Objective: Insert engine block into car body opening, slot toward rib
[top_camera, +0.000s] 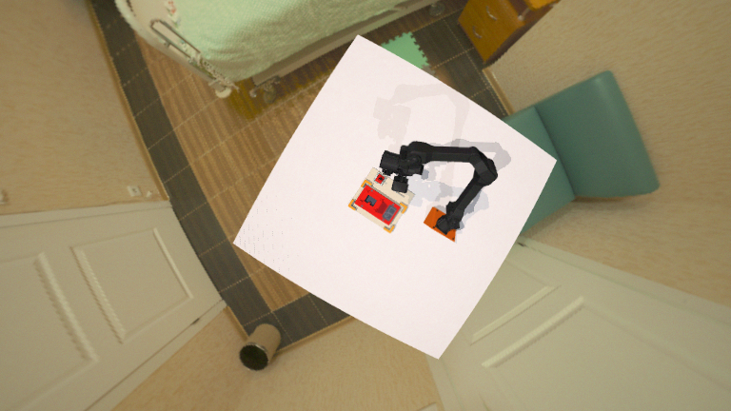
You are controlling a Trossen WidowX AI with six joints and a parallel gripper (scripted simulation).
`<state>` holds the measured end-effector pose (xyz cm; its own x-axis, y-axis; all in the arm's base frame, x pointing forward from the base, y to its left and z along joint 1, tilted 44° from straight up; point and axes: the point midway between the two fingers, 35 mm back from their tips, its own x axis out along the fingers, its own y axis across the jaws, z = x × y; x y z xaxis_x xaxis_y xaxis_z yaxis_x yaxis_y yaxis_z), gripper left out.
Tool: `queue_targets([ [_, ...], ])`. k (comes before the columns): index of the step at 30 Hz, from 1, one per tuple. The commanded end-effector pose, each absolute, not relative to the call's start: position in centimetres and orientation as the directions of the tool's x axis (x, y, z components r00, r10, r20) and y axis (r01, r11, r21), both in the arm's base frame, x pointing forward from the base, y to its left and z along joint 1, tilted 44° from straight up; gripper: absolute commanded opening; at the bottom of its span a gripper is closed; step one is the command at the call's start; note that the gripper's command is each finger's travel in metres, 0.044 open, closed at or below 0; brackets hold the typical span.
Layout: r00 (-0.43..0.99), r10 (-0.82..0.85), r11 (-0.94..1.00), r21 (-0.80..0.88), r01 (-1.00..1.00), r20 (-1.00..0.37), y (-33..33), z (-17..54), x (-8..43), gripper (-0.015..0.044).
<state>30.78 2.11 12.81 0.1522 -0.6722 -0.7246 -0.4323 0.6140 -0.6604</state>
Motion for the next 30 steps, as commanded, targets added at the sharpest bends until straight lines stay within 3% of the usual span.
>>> queue_targets([
  [1, 0.153, -0.672, 0.553, -0.628, -0.547, -0.725, 2.07, 12.73, 30.78, 0.0],
  [16, 0.153, -0.672, 0.237, -0.406, -0.882, -0.725, 1.95, 12.58, 30.8, 0.0],
  [30, 0.153, -0.672, -0.116, -0.101, -0.988, -0.724, 1.83, 12.44, 30.83, 0.0],
])
